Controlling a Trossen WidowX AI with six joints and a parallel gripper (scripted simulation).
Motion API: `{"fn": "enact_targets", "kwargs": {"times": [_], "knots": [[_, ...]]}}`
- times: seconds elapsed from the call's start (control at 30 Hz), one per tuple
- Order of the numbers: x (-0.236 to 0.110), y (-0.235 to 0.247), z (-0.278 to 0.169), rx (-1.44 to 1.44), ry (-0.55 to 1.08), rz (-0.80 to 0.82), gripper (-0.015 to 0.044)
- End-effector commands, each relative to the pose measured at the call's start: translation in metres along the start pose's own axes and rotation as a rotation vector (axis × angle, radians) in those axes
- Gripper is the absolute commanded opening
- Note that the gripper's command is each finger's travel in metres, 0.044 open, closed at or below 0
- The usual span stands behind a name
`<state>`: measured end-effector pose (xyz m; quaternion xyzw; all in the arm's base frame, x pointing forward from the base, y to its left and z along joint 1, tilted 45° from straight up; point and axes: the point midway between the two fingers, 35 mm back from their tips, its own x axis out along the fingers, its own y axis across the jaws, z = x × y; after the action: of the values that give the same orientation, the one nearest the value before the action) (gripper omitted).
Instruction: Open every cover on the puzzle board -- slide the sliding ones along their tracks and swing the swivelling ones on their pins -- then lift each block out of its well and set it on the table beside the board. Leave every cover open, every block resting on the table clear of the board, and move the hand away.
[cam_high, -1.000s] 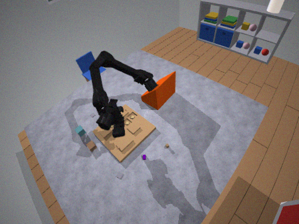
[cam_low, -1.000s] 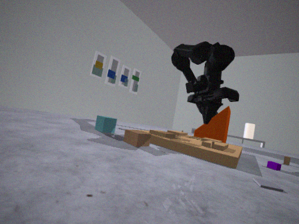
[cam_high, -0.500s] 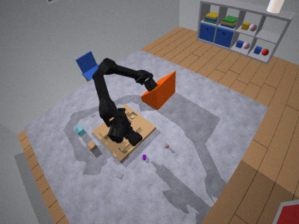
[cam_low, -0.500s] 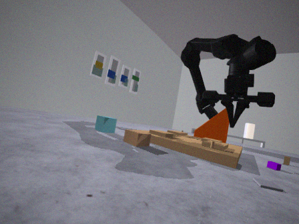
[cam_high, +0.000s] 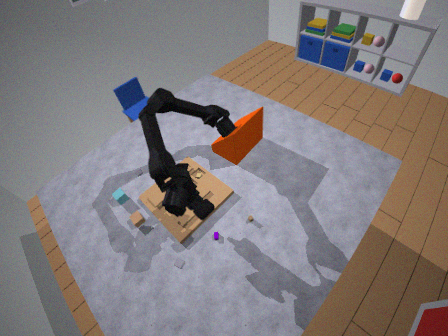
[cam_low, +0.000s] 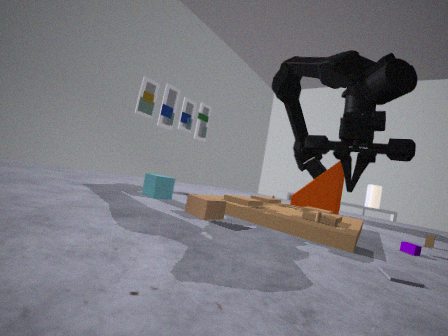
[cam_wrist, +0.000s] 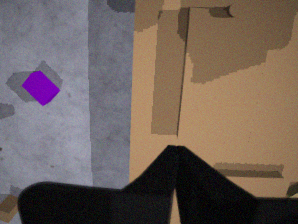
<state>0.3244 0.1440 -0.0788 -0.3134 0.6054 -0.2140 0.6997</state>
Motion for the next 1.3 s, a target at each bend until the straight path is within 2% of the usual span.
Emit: {"fn": "enact_targets", "kwargs": {"times": [0.0,0.53,1.27], "knots": [[0.0,0.001,0.0,-0.003,0.004,0.004,0.0],[0.001,0.001,0.0,-0.003,0.004,0.004,0.0],[0.022,0.002,0.001,-0.003,0.003,0.005,0.0]]}}
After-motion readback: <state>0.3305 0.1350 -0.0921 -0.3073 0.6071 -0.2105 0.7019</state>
